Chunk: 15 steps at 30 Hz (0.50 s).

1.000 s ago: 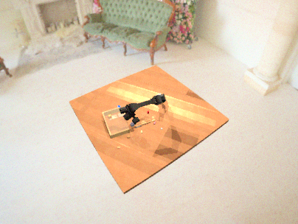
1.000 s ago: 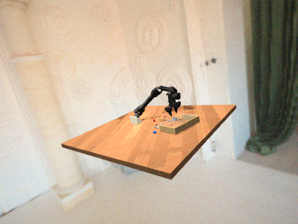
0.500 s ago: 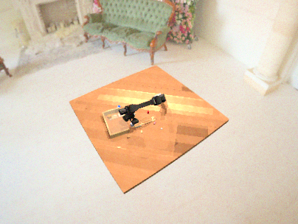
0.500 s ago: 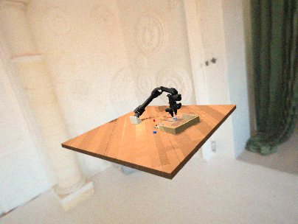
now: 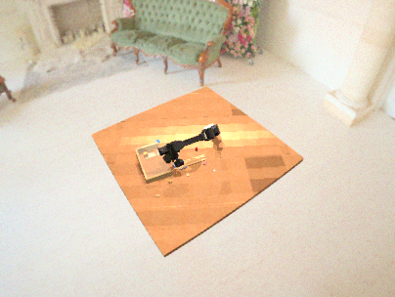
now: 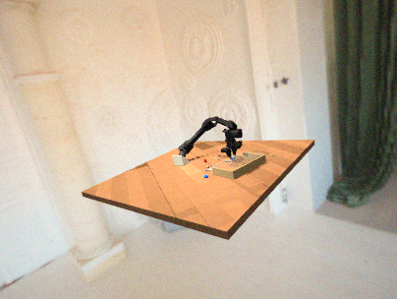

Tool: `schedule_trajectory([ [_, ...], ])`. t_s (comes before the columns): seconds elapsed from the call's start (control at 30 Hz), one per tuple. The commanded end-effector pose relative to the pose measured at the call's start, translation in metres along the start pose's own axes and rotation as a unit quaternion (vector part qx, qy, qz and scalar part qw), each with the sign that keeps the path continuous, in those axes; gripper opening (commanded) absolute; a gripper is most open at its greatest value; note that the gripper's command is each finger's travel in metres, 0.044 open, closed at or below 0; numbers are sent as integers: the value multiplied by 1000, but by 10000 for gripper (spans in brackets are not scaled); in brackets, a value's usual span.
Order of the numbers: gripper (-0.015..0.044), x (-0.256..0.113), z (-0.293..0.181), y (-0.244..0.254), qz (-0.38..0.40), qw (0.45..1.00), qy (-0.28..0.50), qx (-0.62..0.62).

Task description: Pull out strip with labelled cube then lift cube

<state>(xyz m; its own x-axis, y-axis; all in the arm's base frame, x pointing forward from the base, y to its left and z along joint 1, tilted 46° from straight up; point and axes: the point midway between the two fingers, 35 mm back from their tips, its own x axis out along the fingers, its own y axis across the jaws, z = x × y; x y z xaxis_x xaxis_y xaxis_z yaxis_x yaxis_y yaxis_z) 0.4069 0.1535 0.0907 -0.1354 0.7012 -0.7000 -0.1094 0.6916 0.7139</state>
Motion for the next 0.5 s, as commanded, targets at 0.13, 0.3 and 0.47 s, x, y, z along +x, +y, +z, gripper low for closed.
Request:
schedule_trajectory([
  [0.13,250,12,-1,1,2,1000,-1,1],
  [0.3,171,11,-1,0,-1,1000,1,0],
  [0.47,118,11,-1,0,-1,1000,1,0],
])
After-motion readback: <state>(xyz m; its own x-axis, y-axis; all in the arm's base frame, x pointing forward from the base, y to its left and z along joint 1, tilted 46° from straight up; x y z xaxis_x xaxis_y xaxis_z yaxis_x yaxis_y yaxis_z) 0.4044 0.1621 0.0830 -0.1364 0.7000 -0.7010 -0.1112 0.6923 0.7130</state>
